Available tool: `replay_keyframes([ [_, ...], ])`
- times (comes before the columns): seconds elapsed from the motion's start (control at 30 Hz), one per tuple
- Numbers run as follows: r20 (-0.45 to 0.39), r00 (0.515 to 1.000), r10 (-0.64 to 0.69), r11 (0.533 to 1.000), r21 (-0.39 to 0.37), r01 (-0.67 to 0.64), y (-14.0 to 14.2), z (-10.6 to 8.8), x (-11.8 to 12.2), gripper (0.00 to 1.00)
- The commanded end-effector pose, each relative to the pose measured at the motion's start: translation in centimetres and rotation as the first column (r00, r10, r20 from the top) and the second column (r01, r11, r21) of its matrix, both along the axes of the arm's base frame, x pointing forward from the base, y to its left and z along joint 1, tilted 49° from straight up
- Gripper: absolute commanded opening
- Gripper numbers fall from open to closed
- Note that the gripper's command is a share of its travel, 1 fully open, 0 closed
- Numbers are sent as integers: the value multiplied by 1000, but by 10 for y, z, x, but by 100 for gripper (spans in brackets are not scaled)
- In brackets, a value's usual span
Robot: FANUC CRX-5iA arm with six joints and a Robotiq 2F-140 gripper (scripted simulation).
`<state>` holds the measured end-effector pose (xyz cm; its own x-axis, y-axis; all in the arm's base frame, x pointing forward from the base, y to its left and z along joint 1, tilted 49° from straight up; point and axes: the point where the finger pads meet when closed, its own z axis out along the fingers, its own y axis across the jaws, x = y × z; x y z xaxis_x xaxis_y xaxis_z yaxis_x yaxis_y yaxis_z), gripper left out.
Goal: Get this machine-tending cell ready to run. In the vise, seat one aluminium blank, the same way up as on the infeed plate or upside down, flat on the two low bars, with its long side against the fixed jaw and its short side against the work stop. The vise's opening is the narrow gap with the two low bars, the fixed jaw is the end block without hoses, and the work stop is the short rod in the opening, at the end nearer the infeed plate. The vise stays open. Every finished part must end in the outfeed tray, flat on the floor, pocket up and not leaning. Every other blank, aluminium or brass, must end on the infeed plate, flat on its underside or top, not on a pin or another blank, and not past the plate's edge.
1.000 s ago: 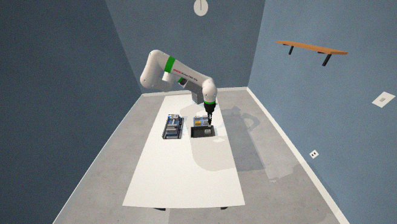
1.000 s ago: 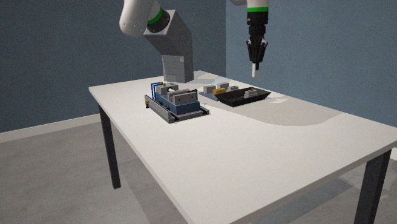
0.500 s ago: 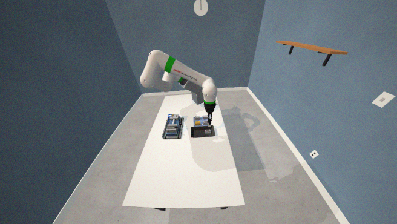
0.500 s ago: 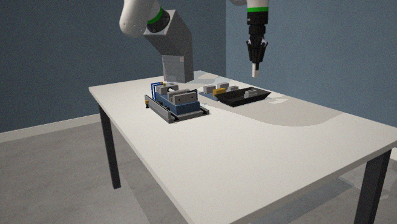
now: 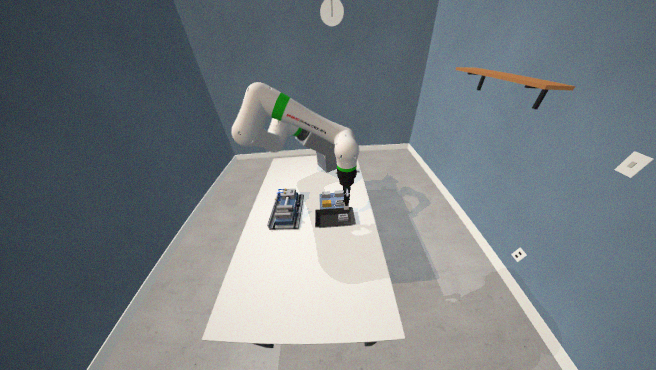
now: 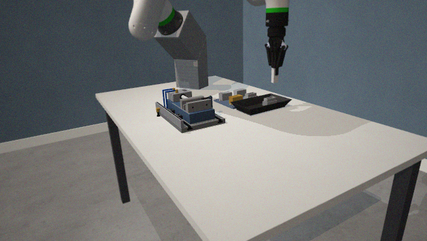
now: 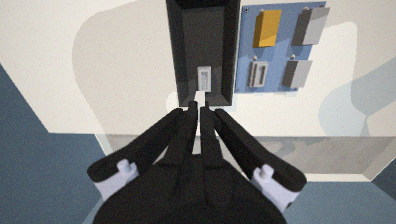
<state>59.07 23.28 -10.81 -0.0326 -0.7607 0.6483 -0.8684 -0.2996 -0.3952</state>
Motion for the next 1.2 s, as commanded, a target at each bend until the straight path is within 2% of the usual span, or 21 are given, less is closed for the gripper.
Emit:
replay_keyframes([
  [0.0, 0, 1000, 0, 1000, 0, 0, 1, 1, 0, 0],
  [0.3, 0, 1000, 0, 1000, 0, 0, 5, 6, -4, 0],
  [1.17, 0, 1000, 0, 1000, 0, 0, 36, 40, -31, 0],
])
